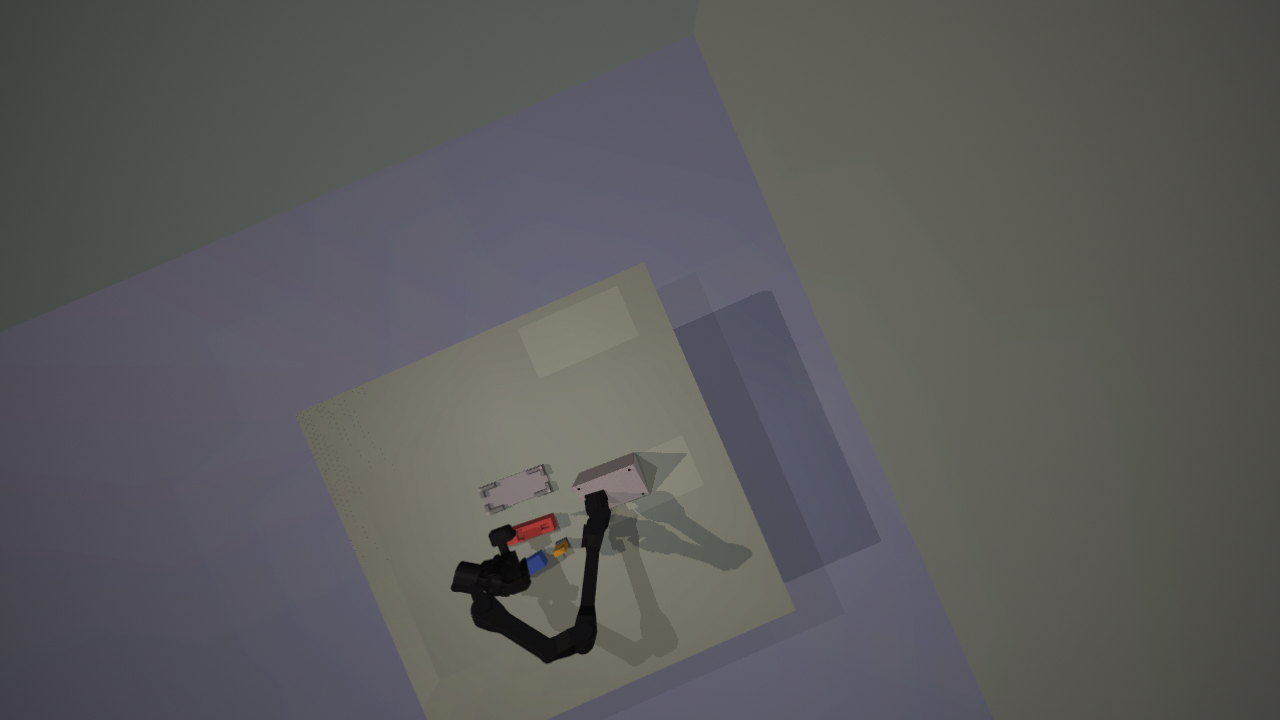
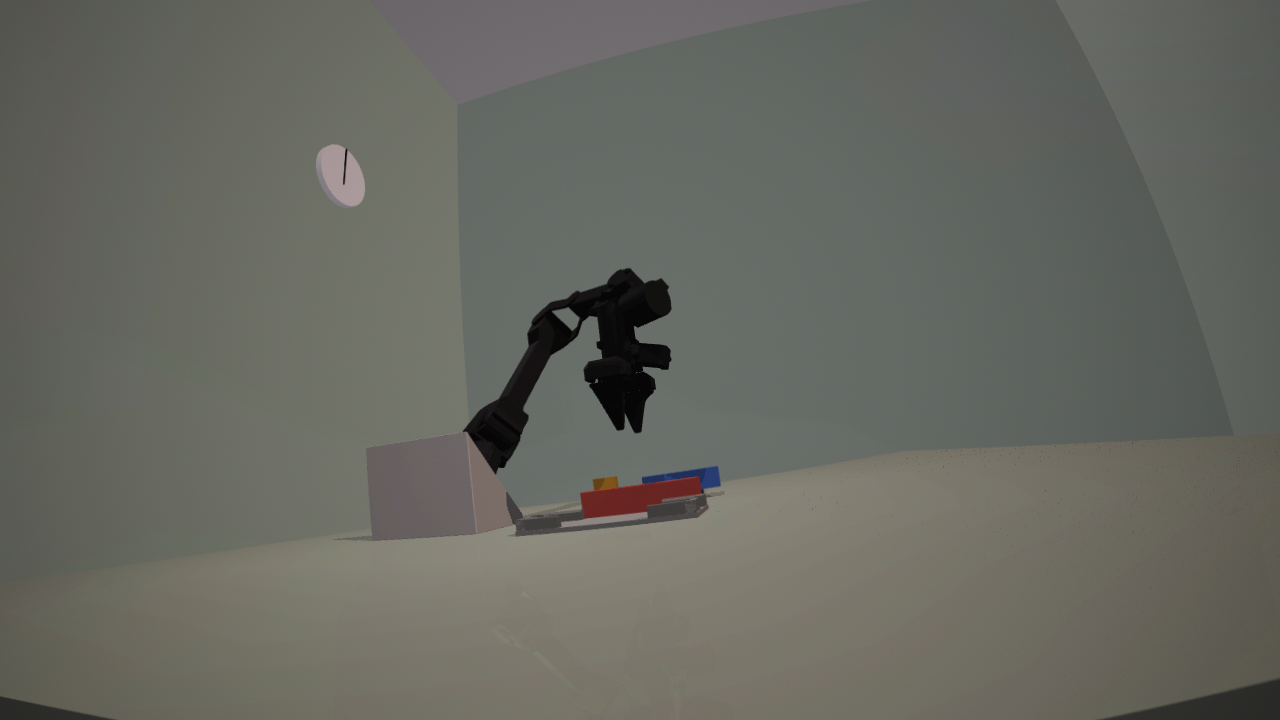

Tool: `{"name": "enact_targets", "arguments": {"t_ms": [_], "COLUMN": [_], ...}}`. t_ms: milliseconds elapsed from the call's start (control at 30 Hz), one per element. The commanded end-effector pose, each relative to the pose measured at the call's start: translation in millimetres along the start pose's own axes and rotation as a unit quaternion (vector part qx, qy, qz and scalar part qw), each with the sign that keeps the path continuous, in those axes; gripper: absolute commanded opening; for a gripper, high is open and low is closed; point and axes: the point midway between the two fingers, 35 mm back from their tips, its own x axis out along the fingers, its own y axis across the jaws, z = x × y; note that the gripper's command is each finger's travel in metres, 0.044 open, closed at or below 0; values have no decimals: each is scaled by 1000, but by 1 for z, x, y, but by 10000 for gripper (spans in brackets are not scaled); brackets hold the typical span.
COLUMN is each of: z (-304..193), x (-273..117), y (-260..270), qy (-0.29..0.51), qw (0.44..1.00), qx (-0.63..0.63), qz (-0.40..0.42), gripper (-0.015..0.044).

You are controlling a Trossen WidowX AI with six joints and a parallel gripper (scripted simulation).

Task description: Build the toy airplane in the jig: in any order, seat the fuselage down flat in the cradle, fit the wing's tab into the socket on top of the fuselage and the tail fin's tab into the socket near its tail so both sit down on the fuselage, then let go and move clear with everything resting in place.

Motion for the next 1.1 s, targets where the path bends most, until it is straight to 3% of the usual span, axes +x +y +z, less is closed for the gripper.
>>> {"name": "enact_targets", "arguments": {"t_ms": [0, 133, 1067], "z": [4, 3, 4], "x": [9, 51, 97], "y": [1, 2, 3], "qy": [-1, -1, -1], "qw": [1000, 1000, 1000], "qx": [8, 8, 8], "qz": [6, 7, 8], "gripper": [440, 440, 440]}}
